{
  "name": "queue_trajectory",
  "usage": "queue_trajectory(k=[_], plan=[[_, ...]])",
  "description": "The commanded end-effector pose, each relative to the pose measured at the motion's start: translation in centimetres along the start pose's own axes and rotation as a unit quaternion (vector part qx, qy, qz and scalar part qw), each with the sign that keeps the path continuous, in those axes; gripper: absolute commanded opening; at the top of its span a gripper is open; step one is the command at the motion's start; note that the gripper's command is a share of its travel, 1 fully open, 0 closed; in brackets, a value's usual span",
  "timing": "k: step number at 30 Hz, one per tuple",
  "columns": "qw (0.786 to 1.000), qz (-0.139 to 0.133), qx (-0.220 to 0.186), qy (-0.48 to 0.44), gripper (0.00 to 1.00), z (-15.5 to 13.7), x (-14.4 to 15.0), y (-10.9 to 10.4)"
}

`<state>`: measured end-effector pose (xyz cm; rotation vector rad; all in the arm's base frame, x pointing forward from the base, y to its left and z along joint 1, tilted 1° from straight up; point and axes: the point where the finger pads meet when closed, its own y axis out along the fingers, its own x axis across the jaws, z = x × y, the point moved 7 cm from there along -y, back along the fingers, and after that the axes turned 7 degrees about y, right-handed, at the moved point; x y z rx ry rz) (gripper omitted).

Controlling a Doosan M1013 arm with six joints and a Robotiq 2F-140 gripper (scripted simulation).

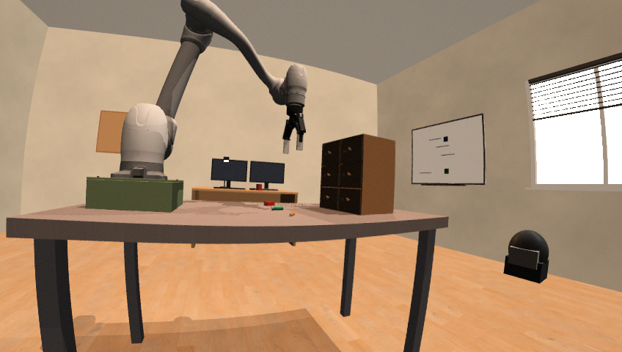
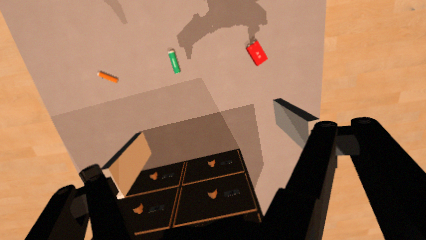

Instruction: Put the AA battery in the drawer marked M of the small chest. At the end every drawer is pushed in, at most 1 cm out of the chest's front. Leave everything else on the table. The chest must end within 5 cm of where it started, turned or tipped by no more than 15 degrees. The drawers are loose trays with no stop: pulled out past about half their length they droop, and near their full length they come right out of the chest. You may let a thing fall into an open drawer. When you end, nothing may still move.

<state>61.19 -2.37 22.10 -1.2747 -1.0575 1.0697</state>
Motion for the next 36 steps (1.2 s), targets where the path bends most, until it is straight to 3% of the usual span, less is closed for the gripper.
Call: queue_trajectory(k=[1, 13, 14, 16, 17, 18, 19, 20, 21, 22, 36], plan=[[1.0, 0.001, 0.0, 0.002, 1.0, -0.2, -0.2, 0.0], [1.0, 0.001, 0.0, 0.002, 1.0, -0.3, -0.4, -0.1], [1.0, 0.001, 0.0, 0.002, 1.0, -0.5, -1.3, -0.1], [1.0, 0.001, 0.0, 0.002, 1.0, -1.4, -6.2, -0.3], [1.0, 0.001, 0.0, 0.002, 1.0, -1.4, -6.2, -0.3], [1.0, 0.001, 0.0, 0.002, 1.0, -1.7, -9.3, -0.5], [1.0, 0.001, 0.0, 0.002, 1.0, -1.7, -9.3, -0.5], [1.0, 0.001, 0.0, 0.002, 1.0, -1.9, -12.2, -0.6], [1.0, 0.001, 0.0, 0.002, 1.0, -1.9, -12.2, -0.6], [1.0, 0.001, 0.0, 0.002, 1.0, -2.0, -14.3, -0.7], [1.0, 0.0, -0.007, 0.002, 1.0, -2.0, -15.5, -0.6]])
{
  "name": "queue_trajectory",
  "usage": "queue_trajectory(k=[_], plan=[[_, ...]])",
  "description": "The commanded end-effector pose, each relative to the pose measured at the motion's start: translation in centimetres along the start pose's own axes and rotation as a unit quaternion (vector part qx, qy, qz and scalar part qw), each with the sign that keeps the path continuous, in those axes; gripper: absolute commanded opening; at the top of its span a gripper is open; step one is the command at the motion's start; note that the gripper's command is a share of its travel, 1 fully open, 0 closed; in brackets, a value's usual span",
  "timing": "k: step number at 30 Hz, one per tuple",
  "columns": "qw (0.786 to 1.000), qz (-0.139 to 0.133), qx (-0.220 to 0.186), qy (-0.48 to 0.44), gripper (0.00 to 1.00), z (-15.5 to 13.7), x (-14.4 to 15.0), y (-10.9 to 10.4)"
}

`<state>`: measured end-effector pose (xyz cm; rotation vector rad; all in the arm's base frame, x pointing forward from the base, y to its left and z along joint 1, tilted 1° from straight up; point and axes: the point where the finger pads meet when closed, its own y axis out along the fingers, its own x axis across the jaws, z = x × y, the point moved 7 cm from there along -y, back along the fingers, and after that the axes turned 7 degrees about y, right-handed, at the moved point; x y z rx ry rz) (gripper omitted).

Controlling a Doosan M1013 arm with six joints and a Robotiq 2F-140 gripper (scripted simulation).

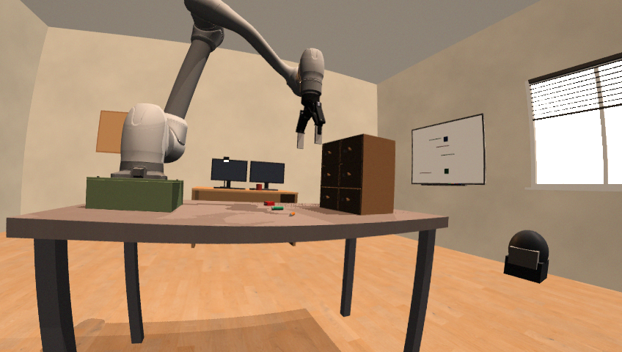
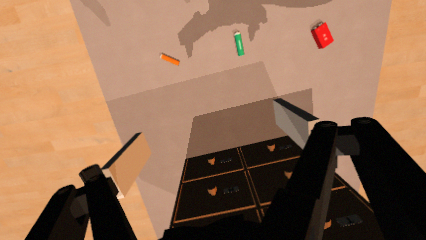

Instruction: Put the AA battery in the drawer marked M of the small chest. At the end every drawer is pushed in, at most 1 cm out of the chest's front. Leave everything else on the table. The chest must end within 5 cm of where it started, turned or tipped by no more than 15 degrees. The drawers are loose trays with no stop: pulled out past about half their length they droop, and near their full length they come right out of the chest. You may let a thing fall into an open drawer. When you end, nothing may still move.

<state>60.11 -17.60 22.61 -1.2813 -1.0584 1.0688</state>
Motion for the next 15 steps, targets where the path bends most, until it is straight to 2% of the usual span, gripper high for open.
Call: queue_trajectory(k=[1, 8, 15], plan=[[1.0, -0.002, -0.007, 0.001, 1.0, -0.2, -0.3, 0.1], [1.0, -0.004, -0.026, 0.001, 1.0, -0.2, -0.3, 0.4], [0.997, -0.01, -0.073, 0.001, 1.0, -0.3, -0.3, 1.3]])
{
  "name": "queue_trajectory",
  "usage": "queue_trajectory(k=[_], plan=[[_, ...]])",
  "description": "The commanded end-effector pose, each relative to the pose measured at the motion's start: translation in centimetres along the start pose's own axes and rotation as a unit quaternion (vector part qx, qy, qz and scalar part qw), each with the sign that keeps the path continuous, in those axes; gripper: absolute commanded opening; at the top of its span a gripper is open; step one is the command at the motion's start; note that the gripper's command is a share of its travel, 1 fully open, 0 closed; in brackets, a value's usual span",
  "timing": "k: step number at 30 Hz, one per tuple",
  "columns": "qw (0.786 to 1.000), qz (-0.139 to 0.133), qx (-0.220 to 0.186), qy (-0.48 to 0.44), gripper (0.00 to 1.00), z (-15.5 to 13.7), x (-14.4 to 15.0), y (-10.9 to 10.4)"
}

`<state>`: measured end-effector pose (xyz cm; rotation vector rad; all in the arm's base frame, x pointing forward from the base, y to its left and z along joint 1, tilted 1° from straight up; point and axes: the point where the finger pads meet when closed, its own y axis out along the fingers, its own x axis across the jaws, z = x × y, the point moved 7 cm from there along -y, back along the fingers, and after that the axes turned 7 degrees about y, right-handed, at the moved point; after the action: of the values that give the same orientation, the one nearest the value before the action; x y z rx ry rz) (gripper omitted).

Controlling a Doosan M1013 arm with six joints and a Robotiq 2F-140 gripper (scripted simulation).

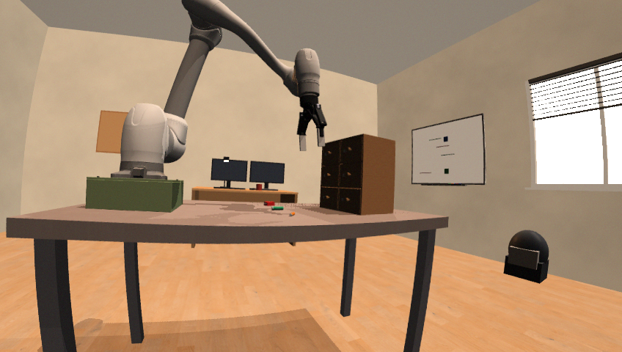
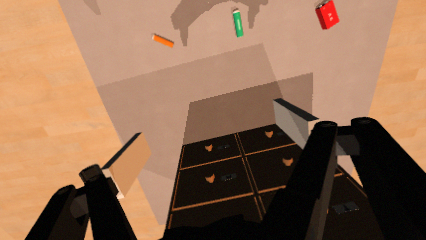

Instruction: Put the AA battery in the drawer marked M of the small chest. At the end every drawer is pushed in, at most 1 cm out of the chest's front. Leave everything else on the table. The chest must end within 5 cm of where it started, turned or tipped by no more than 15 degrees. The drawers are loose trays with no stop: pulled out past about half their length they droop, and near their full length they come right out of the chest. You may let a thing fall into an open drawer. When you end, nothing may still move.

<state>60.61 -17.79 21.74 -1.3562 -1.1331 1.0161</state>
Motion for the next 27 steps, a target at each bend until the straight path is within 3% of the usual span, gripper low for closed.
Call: queue_trajectory(k=[1, 5, 7, 19, 27], plan=[[1.0, -0.005, -0.03, 0.002, 1.0, 0.2, -0.2, 0.6], [0.997, -0.01, -0.07, 0.002, 1.0, 0.2, -0.2, 1.3], [0.997, -0.01, -0.07, 0.002, 1.0, 0.2, -0.2, 1.3], [0.977, -0.027, -0.212, 0.002, 1.0, 0.0, -0.1, 4.5], [0.968, -0.033, -0.25, 0.001, 1.0, -0.2, -0.1, 5.5]])
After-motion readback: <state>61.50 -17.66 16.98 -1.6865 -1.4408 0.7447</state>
